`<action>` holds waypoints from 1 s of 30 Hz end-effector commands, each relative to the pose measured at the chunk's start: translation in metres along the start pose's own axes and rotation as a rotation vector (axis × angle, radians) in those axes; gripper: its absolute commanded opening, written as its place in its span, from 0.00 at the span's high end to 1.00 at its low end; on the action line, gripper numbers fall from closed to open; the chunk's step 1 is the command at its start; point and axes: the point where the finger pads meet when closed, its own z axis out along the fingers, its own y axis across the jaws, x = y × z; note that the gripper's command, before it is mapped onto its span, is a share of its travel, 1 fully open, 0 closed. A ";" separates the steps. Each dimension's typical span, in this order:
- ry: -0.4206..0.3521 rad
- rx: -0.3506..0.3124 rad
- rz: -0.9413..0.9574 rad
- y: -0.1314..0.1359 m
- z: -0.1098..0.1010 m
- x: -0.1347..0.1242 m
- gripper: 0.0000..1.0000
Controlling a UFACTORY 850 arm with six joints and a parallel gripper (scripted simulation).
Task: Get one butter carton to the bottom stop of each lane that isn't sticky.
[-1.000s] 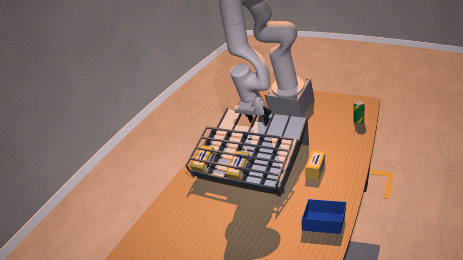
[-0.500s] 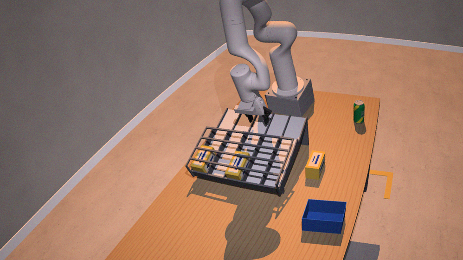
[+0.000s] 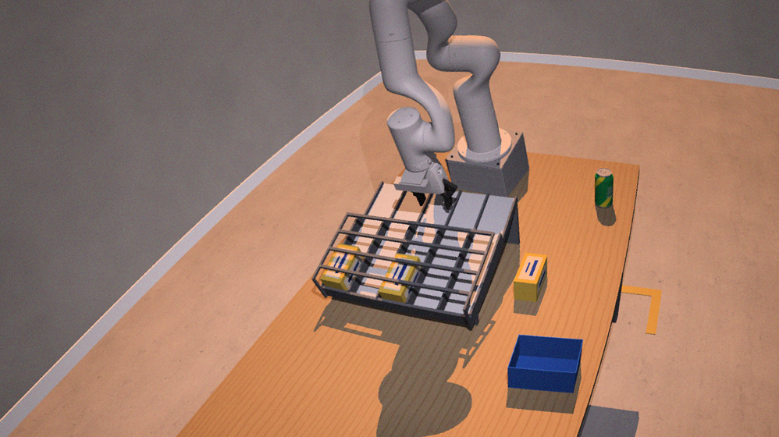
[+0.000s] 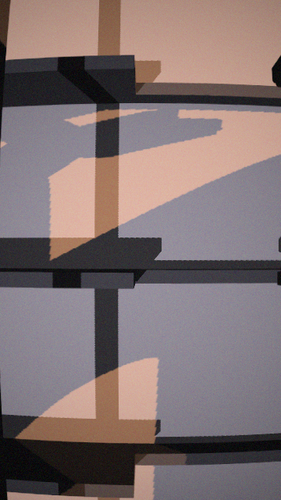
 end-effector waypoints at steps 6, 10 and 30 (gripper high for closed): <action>0.001 0.000 0.000 0.000 -0.001 0.001 0.13; 0.001 0.000 0.000 0.000 -0.001 0.001 0.13; 0.001 0.000 0.000 0.000 -0.001 0.001 0.11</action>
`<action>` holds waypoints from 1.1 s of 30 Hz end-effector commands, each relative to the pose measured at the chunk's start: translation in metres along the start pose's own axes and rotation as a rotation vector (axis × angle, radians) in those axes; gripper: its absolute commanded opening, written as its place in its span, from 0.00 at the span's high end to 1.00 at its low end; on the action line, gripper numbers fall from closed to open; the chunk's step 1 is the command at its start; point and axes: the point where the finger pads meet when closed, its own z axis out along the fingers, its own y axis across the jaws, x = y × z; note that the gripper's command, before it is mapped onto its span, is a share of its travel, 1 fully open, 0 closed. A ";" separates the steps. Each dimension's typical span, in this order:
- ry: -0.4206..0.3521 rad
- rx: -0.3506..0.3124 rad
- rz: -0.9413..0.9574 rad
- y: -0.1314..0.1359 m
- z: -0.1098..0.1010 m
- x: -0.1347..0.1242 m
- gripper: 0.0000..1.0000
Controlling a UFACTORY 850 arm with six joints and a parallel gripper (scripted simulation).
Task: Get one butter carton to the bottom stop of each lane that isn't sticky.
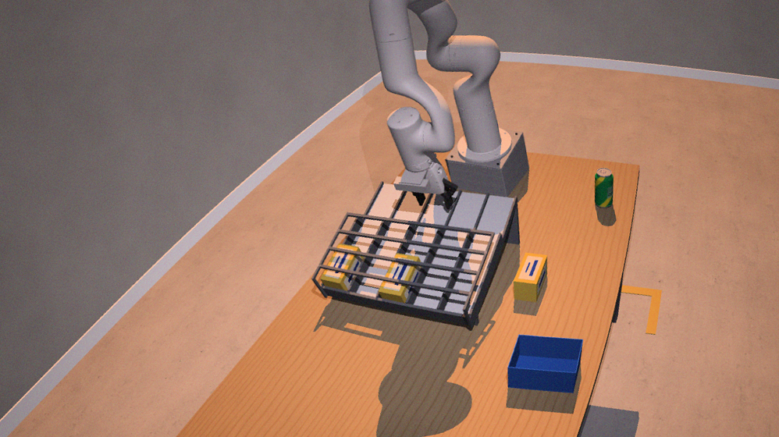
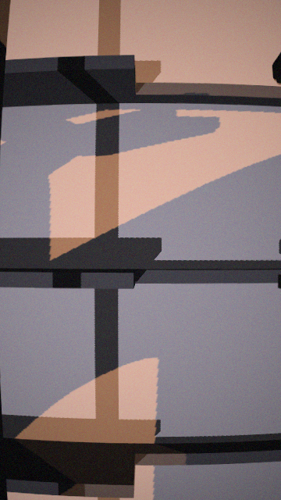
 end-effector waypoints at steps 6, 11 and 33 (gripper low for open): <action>0.001 0.000 0.000 0.000 -0.001 0.001 0.11; 0.001 0.000 0.000 0.000 -0.001 0.001 0.10; 0.001 0.000 0.000 0.000 -0.001 0.001 0.08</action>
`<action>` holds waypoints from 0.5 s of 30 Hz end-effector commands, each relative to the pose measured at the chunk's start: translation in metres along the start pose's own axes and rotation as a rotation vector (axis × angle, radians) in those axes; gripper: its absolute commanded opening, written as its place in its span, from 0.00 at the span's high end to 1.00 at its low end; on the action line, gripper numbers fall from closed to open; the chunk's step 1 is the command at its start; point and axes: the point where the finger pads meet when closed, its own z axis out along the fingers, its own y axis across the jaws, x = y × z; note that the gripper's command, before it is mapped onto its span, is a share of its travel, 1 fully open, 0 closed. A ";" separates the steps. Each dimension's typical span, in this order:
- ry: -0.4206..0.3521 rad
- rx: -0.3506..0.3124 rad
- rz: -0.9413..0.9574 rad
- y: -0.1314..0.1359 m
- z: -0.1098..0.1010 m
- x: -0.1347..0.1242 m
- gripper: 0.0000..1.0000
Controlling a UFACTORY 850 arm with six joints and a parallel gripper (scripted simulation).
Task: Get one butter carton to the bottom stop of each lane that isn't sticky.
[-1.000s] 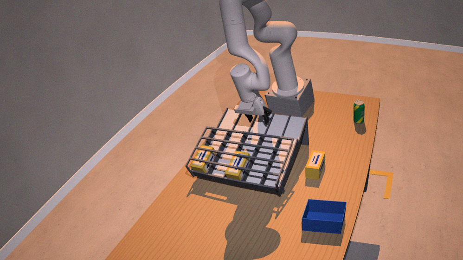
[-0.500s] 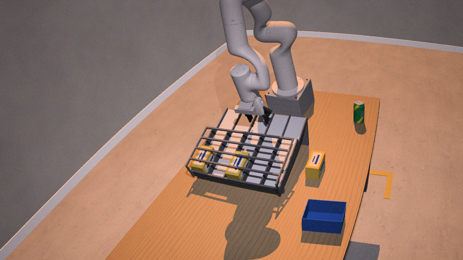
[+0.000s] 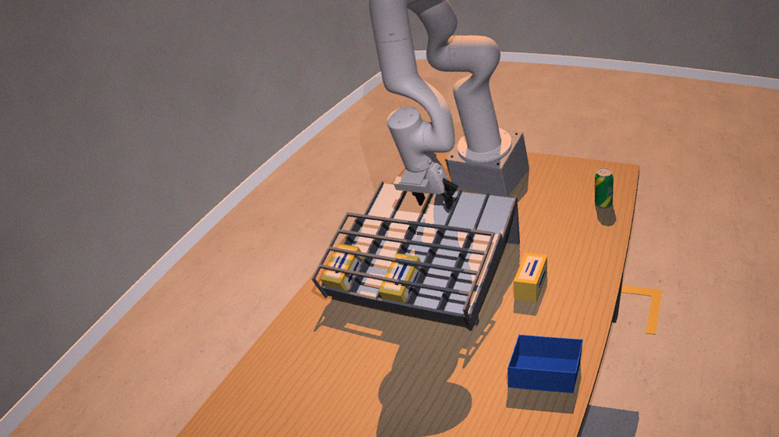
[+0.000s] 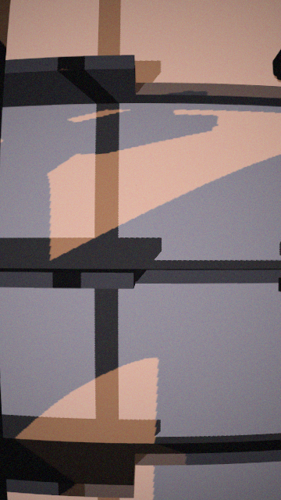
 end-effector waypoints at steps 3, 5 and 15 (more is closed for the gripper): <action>0.001 0.000 0.000 0.000 -0.001 0.001 0.08; 0.001 0.000 0.000 0.000 -0.001 0.001 0.08; 0.001 0.000 0.000 0.000 -0.001 0.001 0.00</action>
